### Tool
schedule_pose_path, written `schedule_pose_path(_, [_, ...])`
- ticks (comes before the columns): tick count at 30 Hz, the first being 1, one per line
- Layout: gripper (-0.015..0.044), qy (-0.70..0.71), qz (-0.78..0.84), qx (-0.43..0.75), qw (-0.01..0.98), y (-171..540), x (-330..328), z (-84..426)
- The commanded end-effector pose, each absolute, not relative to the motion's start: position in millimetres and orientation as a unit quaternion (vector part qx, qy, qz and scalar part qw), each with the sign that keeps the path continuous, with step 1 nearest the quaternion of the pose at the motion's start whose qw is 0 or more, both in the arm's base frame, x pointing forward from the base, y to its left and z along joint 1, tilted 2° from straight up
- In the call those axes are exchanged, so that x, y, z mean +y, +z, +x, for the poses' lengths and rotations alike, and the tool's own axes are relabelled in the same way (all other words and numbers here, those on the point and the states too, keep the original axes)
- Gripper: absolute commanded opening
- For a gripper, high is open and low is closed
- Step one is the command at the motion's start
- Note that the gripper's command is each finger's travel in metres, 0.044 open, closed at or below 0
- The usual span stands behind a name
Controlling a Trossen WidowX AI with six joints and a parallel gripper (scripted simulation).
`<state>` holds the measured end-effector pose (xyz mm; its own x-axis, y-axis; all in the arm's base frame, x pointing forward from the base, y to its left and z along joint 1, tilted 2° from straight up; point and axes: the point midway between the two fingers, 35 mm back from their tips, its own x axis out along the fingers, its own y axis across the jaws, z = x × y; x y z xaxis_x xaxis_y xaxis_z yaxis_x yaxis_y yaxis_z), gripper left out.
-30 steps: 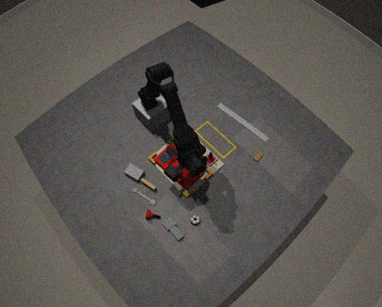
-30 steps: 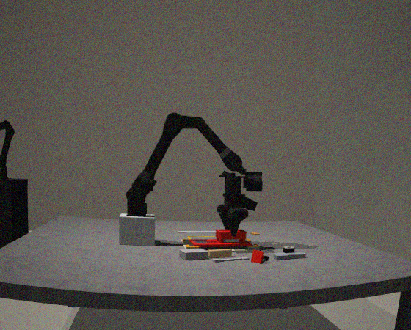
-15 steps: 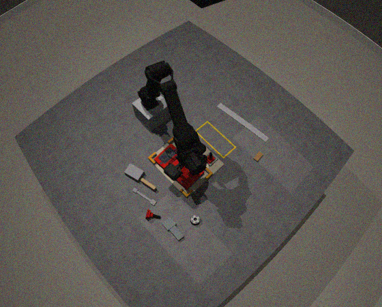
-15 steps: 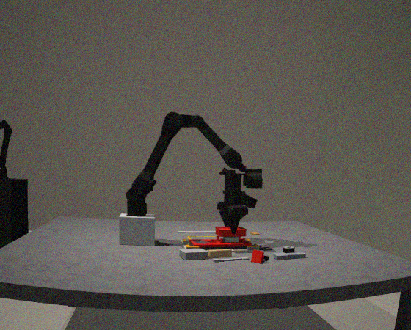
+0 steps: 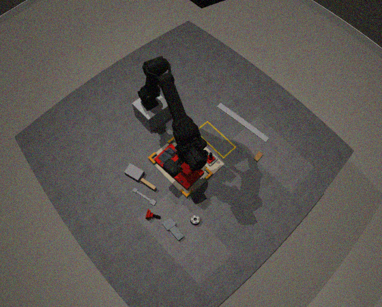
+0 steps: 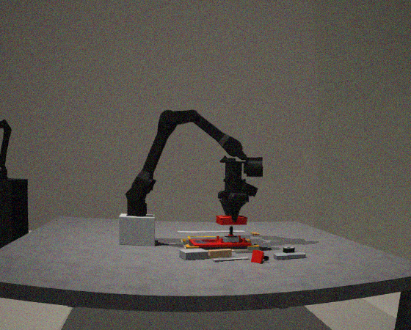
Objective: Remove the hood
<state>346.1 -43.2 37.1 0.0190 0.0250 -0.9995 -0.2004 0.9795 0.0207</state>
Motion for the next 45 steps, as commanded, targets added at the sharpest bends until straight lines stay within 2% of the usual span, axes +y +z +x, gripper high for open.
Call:
schedule_pose_path(1, [0.0000,0.079,-0.063,0.696,0.711,37.1,-42.9,346.1])
schedule_pose_path(45, [0.0000,0.085,-0.065,0.692,0.714,48.1,100.2,323.0])
